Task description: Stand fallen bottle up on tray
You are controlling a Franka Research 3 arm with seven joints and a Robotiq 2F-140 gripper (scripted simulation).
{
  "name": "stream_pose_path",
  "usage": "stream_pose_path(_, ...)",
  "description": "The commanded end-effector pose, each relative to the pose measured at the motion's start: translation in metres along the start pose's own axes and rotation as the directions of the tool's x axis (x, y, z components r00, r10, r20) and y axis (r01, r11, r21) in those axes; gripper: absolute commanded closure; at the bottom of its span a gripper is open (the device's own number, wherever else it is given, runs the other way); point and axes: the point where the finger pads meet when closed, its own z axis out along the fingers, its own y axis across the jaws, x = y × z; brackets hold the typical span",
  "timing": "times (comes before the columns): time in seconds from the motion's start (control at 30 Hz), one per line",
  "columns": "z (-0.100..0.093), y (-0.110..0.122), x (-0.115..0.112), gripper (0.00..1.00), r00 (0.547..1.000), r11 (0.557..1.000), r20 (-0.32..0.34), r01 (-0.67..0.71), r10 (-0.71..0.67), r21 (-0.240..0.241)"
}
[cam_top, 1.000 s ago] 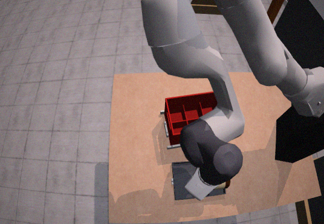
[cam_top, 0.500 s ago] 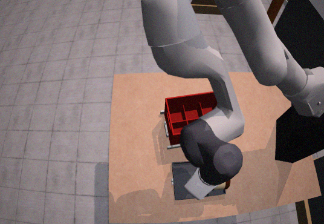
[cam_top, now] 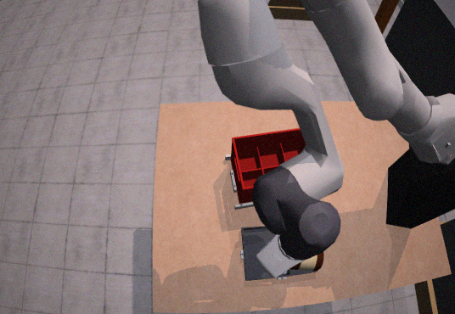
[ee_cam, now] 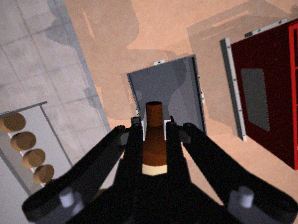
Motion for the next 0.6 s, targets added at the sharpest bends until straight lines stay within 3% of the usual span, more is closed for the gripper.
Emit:
stream_pose_path(0.0,-0.0009,-0.0019,-0.0002,1.00,0.996,0.996,-0.003,-0.092,0.092,0.007)
stream_pose_path(0.57,-0.0009,-0.0019,-0.0002,1.00,0.995,0.995,-0.003,-0.097,0.097,0.008)
